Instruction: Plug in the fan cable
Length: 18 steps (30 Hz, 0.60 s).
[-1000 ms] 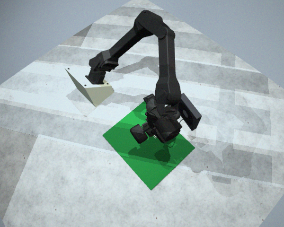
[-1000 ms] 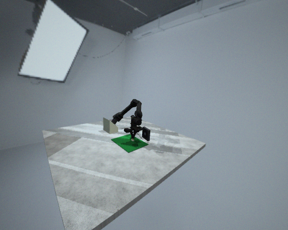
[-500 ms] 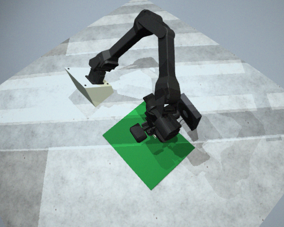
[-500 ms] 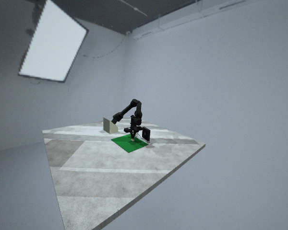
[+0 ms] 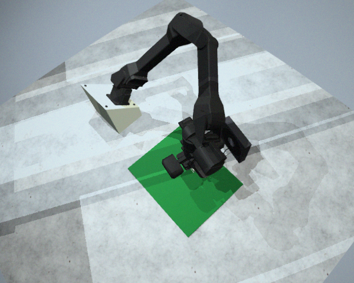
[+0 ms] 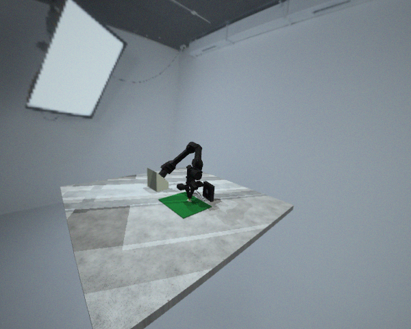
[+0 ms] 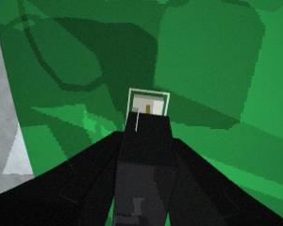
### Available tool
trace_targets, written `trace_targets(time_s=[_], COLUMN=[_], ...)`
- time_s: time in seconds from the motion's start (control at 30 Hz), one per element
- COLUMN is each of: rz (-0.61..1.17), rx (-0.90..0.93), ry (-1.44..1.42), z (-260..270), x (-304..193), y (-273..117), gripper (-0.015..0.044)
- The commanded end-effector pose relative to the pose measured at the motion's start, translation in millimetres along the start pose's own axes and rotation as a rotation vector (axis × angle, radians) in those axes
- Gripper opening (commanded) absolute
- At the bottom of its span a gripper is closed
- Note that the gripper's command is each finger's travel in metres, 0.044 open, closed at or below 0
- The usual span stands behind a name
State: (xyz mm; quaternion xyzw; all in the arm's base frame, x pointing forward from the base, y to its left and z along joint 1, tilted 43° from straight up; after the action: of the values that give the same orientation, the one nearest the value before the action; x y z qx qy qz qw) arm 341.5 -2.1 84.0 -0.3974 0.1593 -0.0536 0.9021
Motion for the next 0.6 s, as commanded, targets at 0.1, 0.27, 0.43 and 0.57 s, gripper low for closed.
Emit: trace_targets(time_s=[0.1, 0.27, 0.43, 0.57], rz=[0.003, 0.003, 0.003, 0.003], rx=[0.004, 0.004, 0.004, 0.004], ry=[0.008, 0.008, 0.008, 0.009], z=[-0.4, -0.4, -0.5, -0.6], x=[-0.2, -0.3, -0.4, -0.6], y=[2.1, 3.1, 4.0, 4.6], gripper=[0.0, 0.0, 0.0, 0.0])
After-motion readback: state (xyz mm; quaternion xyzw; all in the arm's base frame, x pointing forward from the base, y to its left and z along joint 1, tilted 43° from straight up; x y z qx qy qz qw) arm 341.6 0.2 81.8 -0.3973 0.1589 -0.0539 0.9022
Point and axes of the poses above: the point midway between the two fingers, 35 mm back from their tips, its own y axis out along the fingers, its own z axis across the jaws, x = y × z, the point moved 10 cm from there along -y, back along the fingers, and after that the axes turned 12 degrees about y, right-handed, at the moved point
